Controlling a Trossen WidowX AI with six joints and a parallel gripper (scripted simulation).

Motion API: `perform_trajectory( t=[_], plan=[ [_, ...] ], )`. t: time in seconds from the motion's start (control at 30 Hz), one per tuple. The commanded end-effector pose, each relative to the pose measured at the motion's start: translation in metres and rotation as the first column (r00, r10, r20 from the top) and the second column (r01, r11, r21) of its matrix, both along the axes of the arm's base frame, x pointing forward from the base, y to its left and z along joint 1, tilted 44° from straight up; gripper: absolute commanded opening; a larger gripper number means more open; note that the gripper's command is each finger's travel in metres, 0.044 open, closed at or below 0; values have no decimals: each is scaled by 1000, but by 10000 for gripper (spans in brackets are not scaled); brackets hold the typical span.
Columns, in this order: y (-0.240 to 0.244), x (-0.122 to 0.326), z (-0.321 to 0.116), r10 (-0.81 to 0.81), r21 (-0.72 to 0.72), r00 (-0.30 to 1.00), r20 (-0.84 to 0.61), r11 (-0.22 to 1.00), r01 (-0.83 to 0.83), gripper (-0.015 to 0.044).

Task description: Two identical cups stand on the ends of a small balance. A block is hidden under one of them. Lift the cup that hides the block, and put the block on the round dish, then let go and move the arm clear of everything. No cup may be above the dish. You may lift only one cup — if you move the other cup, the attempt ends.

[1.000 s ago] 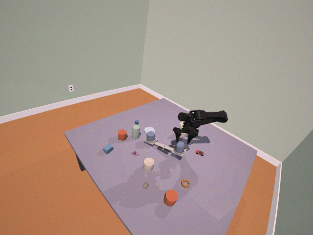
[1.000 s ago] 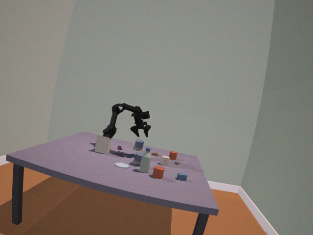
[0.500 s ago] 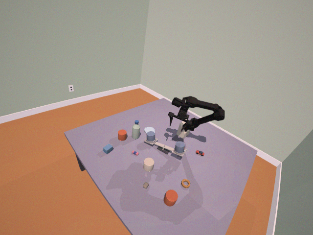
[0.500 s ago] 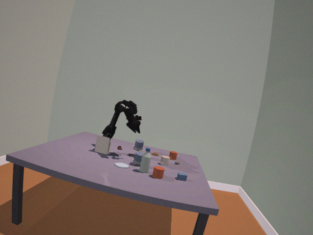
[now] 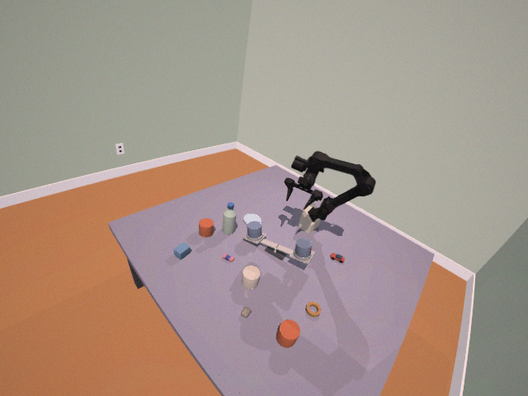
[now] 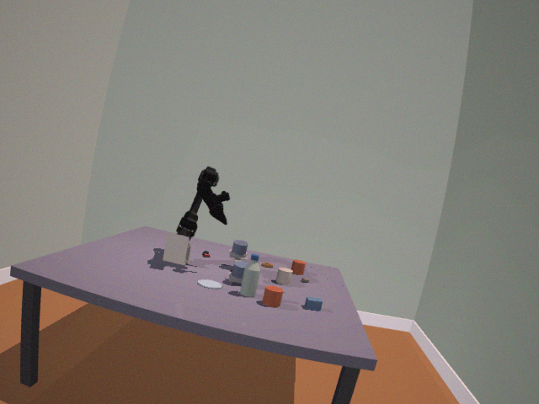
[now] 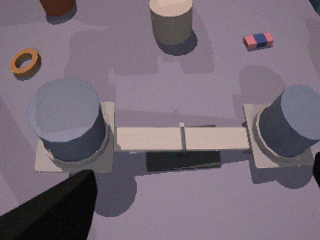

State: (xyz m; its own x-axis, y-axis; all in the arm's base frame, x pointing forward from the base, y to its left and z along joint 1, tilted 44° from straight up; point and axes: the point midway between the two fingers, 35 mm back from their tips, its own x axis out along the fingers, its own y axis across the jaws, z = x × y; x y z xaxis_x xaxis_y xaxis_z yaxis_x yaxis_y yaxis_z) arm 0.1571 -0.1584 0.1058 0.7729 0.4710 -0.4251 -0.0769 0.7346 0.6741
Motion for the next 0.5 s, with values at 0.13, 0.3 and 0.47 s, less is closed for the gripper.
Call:
perform_trajectory(
  t=[0.13,0.3,0.47],
  plan=[
    [-8,10,-12,7,154,989,-151,988,17,440],
    [-15,20,-23,21,251,960,-280,967,52,440],
    [-21,32,-36,37,324,911,-412,940,108,440]
  ],
)
